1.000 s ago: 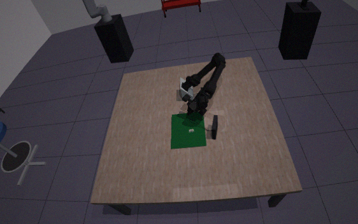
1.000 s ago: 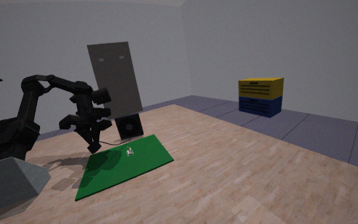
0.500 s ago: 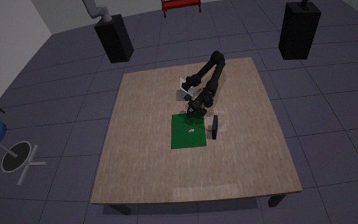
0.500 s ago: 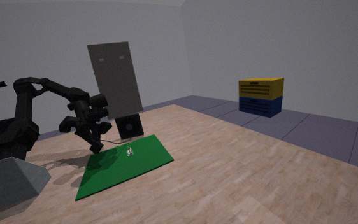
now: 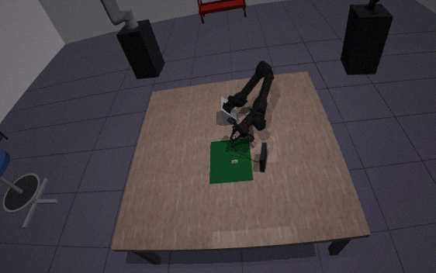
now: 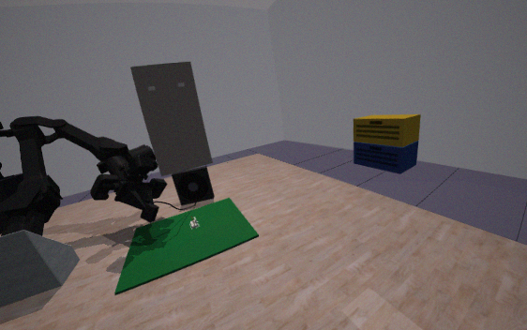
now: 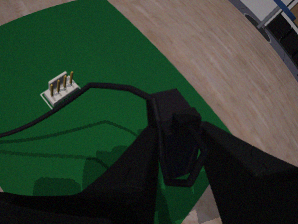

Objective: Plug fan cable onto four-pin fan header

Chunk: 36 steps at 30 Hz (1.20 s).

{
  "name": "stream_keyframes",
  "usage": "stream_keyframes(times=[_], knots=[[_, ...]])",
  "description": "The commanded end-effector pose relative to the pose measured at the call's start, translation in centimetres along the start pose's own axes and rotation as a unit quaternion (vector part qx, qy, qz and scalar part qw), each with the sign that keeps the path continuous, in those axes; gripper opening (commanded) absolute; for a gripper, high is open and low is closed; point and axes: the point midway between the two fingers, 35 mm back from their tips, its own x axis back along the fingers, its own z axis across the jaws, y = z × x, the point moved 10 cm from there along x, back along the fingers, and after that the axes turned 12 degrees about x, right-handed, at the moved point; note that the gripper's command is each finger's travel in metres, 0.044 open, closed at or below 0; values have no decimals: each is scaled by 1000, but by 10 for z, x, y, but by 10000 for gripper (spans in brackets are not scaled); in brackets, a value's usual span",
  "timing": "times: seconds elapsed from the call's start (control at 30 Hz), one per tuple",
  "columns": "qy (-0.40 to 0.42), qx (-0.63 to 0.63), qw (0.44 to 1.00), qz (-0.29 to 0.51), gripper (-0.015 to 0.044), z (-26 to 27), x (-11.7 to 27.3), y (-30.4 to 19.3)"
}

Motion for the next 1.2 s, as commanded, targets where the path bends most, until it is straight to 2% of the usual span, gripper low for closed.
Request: stream_keyframes(times=[0.0, 0.57, 1.17], knots=[[0, -15, 999, -35, 0, 1, 2, -6], [32, -86, 982, -163, 0, 3, 10, -27], [100, -182, 940, -271, 0, -1, 19, -49]])
